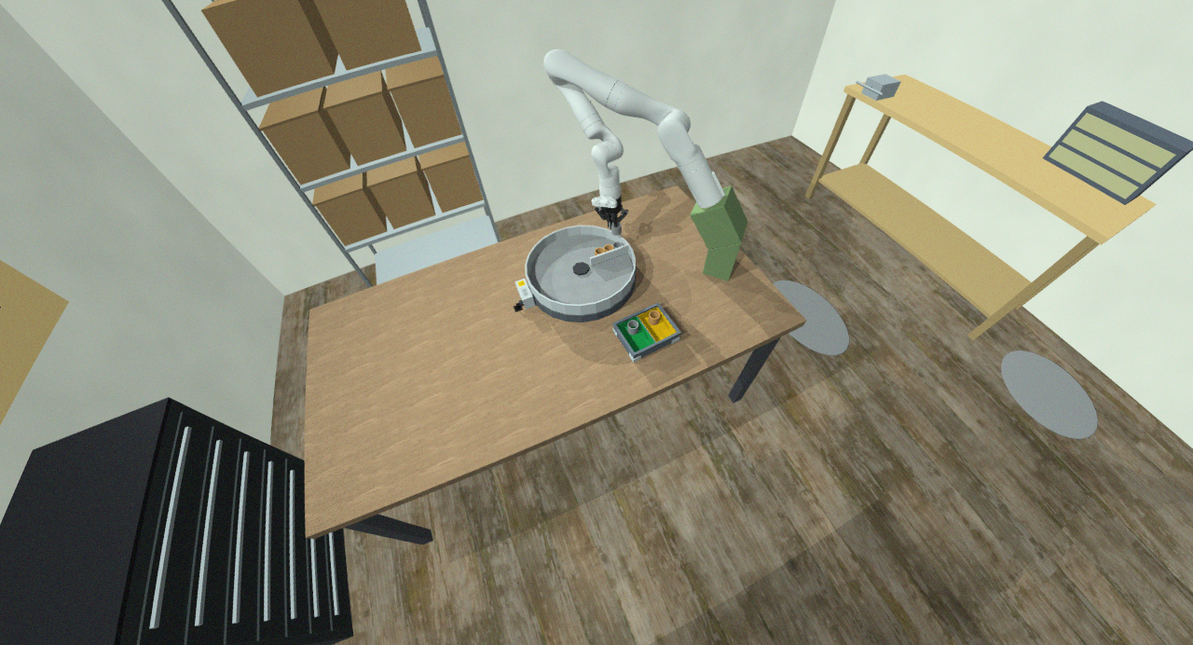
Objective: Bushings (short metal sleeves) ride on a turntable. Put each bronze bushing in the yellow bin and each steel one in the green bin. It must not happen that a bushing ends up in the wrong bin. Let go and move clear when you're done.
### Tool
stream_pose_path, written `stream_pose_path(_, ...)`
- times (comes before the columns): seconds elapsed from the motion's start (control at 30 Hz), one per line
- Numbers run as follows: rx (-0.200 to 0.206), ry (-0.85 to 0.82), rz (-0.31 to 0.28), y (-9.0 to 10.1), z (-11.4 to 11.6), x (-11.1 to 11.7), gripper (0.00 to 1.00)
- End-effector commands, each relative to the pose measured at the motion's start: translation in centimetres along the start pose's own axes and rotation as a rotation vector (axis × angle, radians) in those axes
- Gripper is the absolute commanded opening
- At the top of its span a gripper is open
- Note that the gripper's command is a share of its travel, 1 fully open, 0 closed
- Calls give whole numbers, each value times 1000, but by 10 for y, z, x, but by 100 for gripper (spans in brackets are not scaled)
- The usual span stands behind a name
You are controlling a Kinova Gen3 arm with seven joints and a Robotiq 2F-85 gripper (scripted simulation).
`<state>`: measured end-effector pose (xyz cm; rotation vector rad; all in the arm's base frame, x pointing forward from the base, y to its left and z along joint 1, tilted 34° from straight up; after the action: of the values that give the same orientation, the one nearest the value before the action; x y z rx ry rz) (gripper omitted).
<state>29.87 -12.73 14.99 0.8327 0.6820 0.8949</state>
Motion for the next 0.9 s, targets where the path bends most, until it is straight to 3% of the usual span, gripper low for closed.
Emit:
stream_pose_path(0.0,-36,-3,-1,16,4,-3,0)
stream_pose_path(0.43,-36,-3,-1,21,3,-3,0)
stream_pose_path(0.47,-15,-13,-4,21,3,11,0)
stream_pose_path(0.57,-17,-66,-3,21,-9,42,0)
stream_pose_path(0.77,-17,-84,-2,21,-13,53,0)
stream_pose_path(0.83,-18,-119,-1,20,-21,74,0)
stream_pose_path(0.87,-18,-119,-1,20,-21,74,0)
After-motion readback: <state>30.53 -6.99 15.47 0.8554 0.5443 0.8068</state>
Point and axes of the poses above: the point where the finger pads meet when closed, its own y axis back along the fingers, its own z axis across the jaws, x = y × z, the point moved 9 cm from there along y, back along the fingers, and after that the axes turned 13 degrees about y, right-handed, at the moved point
